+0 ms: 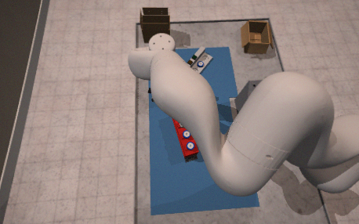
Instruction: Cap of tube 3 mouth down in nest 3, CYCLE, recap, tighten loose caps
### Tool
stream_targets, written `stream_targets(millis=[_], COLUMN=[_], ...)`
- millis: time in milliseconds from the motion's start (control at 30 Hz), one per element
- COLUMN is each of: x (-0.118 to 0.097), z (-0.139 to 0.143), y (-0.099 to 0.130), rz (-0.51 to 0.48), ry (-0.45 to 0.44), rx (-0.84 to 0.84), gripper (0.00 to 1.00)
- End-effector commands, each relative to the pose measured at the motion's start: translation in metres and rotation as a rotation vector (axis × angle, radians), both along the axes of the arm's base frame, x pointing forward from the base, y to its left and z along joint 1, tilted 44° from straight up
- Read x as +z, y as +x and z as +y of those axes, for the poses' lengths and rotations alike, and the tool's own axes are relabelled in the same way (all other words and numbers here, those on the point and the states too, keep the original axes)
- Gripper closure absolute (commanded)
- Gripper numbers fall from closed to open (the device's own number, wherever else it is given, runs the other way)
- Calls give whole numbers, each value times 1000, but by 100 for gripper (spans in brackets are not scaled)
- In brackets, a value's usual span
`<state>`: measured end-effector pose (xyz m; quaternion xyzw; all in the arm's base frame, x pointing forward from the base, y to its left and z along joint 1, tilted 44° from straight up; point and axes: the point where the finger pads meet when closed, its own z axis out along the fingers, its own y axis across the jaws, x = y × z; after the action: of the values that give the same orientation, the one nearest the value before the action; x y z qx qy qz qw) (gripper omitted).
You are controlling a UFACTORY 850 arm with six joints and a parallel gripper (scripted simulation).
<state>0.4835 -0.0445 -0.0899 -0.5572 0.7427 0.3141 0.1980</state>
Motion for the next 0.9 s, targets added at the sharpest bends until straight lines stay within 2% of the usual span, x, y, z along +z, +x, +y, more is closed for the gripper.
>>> stream_targets(millis=[0,200,867], x=[1,-12,-14], z=[0,12,13], y=[2,1,0], rz=[-2,-2,-2], ry=[-1,-1,-1], rx=[-1,-1,-1], gripper=[100,100,100])
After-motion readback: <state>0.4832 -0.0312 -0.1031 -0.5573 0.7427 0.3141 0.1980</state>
